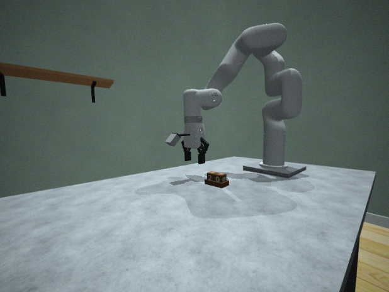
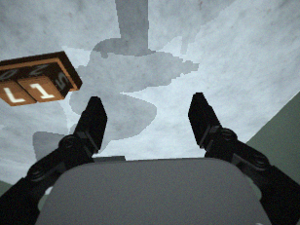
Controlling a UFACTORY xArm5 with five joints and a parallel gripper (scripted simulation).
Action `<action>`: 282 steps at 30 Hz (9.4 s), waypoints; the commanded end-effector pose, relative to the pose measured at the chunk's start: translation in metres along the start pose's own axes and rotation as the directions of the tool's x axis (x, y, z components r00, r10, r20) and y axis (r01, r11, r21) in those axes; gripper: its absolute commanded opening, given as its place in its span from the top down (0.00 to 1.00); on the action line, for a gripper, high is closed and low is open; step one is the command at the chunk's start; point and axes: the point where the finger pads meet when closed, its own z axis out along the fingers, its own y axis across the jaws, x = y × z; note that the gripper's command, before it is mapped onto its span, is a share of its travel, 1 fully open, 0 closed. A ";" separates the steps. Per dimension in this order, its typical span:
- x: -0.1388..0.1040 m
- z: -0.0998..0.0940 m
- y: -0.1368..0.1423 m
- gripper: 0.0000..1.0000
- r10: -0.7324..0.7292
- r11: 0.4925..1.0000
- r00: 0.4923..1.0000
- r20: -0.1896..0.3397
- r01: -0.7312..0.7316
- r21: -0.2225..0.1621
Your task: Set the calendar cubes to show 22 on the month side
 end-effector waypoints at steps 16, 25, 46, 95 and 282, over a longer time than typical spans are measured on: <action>-0.030 -0.004 0.016 0.00 0.271 0.963 0.963 -0.003 -0.271 0.001; -0.037 -0.005 0.021 0.00 0.470 0.883 0.883 -0.002 -0.470 0.002; -0.054 -0.006 0.029 0.00 0.510 0.860 0.860 -0.001 -0.510 0.003; -0.054 -0.006 0.029 0.00 0.510 0.860 0.860 -0.001 -0.510 0.003; -0.003 -0.050 -0.078 0.00 0.542 -0.840 -0.840 0.003 -0.542 0.008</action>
